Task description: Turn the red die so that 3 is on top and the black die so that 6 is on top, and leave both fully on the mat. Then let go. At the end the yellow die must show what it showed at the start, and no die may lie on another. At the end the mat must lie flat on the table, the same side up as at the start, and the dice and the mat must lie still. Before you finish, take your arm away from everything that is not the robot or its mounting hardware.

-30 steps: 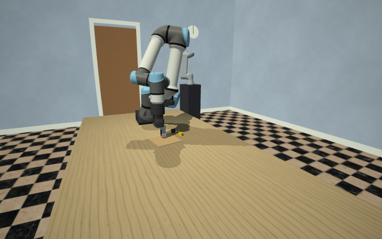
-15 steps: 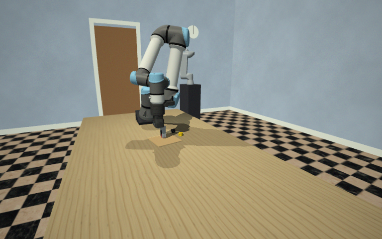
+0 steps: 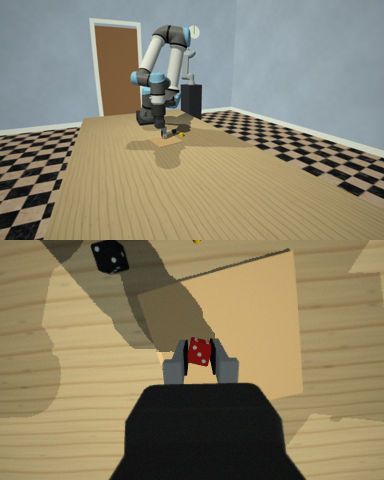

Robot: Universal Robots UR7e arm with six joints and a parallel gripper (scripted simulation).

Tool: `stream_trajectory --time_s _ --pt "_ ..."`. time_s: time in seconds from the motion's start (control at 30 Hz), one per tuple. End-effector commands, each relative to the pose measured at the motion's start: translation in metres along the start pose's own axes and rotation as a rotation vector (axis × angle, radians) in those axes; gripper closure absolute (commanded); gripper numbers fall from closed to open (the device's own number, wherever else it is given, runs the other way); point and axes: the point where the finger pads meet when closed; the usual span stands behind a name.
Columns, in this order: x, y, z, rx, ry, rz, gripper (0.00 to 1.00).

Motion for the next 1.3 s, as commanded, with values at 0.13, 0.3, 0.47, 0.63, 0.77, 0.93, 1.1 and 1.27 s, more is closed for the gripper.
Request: stream_trajectory --time_s 0.13,0.3,0.47,0.63,0.77,0.93,1.1,1.27 --pt "-0.0021 -0.0011 -0.0026 0.0 -0.005 0.002 0.6" --pt "-0.0021 -0.0011 -0.0026 0.0 -0.005 0.002 0.6" --pt "-0.0021 -0.0011 -0.0026 0.0 -0.005 0.002 0.6" --pt "-0.0021 -0.0011 -0.0026 0.0 -0.005 0.002 0.54" --pt "-0.0021 -0.0011 -0.0026 0.0 -0.005 0.002 0.48" --pt "-0.0021 -0.0011 -0.0026 0.0 -0.005 0.002 0.36" --pt "-0.0021 -0.0011 -0.0026 0.0 -0.005 0.002 0.3" --pt "-0.0021 -0.0011 -0.0026 0.0 -0.005 0.002 0.3"
Point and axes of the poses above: the point where the finger pads meet when closed, its own x axis back along the fingers, its own z axis across the jaws, y = z × x, and after that the axes turned 11 degrees about -x, right-handed
